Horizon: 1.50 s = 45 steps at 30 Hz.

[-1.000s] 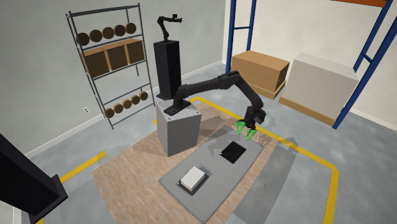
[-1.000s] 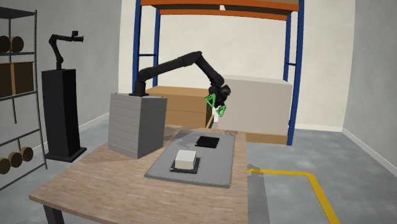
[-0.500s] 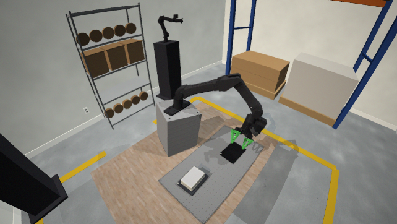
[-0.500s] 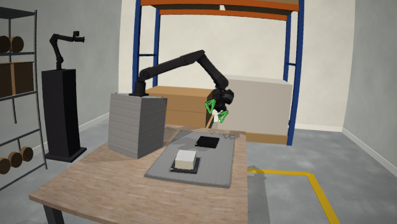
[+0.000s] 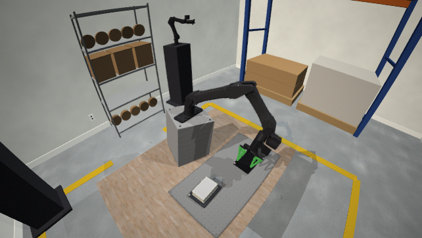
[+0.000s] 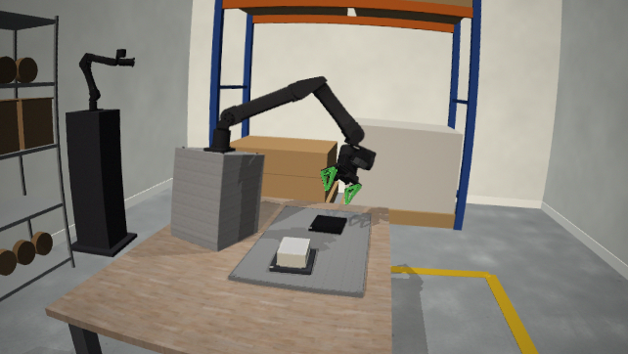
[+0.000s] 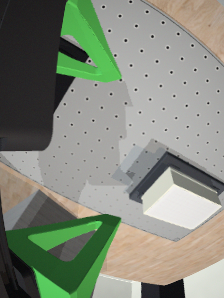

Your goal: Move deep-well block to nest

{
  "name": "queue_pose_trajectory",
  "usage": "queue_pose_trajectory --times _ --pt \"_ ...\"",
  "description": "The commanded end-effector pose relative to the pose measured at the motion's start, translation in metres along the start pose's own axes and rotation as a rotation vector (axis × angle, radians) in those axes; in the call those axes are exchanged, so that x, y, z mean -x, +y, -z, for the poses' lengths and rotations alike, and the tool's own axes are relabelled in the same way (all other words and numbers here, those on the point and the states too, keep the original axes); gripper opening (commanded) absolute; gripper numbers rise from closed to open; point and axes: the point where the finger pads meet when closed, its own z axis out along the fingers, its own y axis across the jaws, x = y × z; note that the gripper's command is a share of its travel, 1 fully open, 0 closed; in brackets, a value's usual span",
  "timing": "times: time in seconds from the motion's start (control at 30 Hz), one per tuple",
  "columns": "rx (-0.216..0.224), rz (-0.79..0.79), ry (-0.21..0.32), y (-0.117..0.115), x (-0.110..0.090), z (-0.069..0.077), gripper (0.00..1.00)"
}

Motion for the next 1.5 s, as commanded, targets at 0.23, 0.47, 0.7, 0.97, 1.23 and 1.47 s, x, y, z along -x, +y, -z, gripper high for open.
queue_pose_trajectory --times 0.23,0.47,0.7,0.97,1.23,1.47 --pt "0.053 -0.109 0.152 -0.016 0.013 -0.039 1.00" --pt "0.078 -0.170 0.238 -0.028 0.017 -0.061 1.00" --pt "0.120 -0.256 0.347 -0.046 0.021 -0.091 1.00" --pt "0.171 -0.342 0.440 -0.064 0.023 -0.116 1.00" --pt "0.247 -0.456 0.542 -0.090 0.025 -0.147 1.00" --pt "0.354 -0.595 0.636 -0.115 0.024 -0.171 1.00"
